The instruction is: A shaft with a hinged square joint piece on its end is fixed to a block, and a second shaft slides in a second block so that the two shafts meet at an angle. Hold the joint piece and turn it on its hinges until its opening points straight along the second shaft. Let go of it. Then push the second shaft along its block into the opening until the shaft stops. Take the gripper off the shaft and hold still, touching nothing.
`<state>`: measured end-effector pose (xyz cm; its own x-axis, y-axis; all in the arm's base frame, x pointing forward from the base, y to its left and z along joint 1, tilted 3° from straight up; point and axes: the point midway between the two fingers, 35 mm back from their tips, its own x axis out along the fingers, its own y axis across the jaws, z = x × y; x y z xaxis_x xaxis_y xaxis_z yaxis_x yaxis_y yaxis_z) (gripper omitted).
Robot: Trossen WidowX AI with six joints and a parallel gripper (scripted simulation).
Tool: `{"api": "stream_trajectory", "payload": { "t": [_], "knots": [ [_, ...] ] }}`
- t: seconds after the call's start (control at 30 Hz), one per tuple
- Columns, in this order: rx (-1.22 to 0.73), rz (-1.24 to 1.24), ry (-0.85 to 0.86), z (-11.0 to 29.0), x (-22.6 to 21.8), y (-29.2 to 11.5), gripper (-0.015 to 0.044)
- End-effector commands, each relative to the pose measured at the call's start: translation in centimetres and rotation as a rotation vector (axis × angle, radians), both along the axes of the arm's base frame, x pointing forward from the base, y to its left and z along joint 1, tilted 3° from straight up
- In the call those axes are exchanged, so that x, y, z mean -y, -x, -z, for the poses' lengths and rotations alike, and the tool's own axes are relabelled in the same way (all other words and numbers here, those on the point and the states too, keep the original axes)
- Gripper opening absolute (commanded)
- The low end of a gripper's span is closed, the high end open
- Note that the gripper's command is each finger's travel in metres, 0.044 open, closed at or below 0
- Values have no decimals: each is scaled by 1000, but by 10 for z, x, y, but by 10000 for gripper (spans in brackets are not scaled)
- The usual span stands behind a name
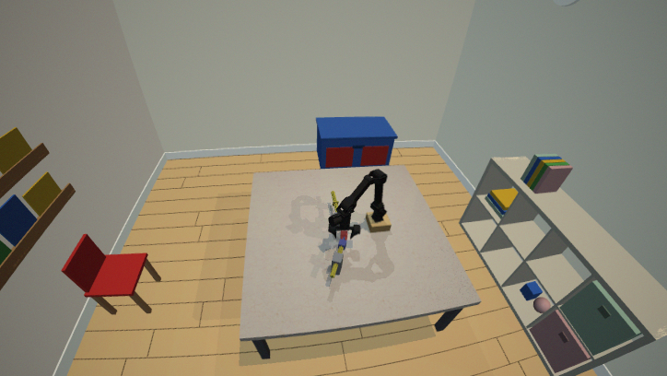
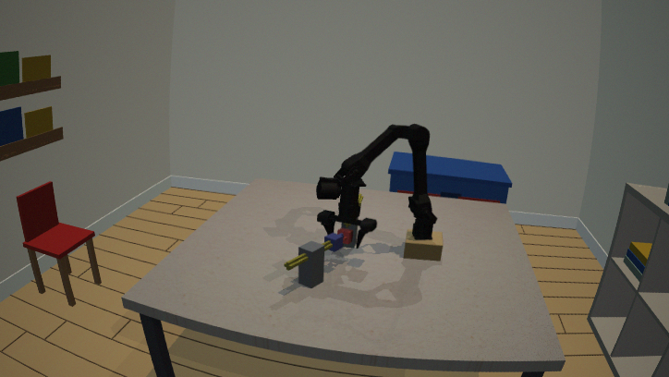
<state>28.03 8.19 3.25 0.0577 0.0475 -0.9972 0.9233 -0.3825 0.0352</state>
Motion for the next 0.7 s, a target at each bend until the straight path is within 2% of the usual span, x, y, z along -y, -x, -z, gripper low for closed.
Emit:
{"api": "stream_trajectory", "payload": {
  "t": [0.0, 0.23, 0.67],
  "knots": [
    [-10, 4, 4, 5, 1, 2, 361],
    [-10, 4, 4, 5, 1, 2, 182],
    [-10, 4, 4, 5, 1, 2, 182]
  ]
}}
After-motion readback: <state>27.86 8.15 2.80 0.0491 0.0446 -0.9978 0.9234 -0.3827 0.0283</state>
